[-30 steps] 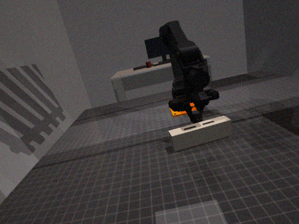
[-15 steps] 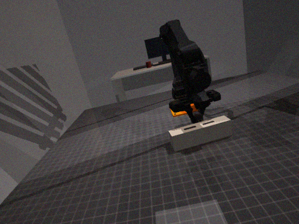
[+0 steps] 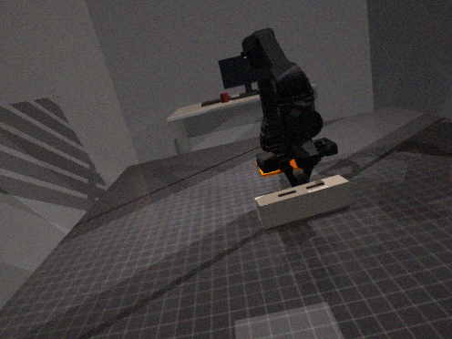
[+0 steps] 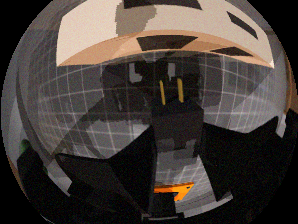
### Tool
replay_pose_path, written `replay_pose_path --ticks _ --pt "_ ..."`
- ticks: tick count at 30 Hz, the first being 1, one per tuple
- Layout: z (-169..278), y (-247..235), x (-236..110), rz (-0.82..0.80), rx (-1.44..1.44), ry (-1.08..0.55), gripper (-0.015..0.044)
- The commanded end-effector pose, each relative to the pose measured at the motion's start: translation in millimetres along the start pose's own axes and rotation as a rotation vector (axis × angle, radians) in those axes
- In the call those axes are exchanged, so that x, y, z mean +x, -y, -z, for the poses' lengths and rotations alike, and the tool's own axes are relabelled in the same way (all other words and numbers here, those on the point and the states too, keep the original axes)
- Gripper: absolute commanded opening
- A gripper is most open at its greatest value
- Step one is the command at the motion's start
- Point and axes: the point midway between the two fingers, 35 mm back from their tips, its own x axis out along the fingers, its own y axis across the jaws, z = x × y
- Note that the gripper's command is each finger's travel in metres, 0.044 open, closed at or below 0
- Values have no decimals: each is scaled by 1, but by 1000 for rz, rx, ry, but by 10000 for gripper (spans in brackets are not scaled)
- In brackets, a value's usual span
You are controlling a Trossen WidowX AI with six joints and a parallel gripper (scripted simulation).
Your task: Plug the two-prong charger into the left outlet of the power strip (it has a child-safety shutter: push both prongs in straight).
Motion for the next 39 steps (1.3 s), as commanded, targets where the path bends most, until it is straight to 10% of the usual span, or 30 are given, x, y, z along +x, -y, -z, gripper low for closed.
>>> replay_pose_path --ticks 1,39 --pt "-5 0 1 -4 14 -1 0" --pt "-21 -1 2 -6 36 -1 0"
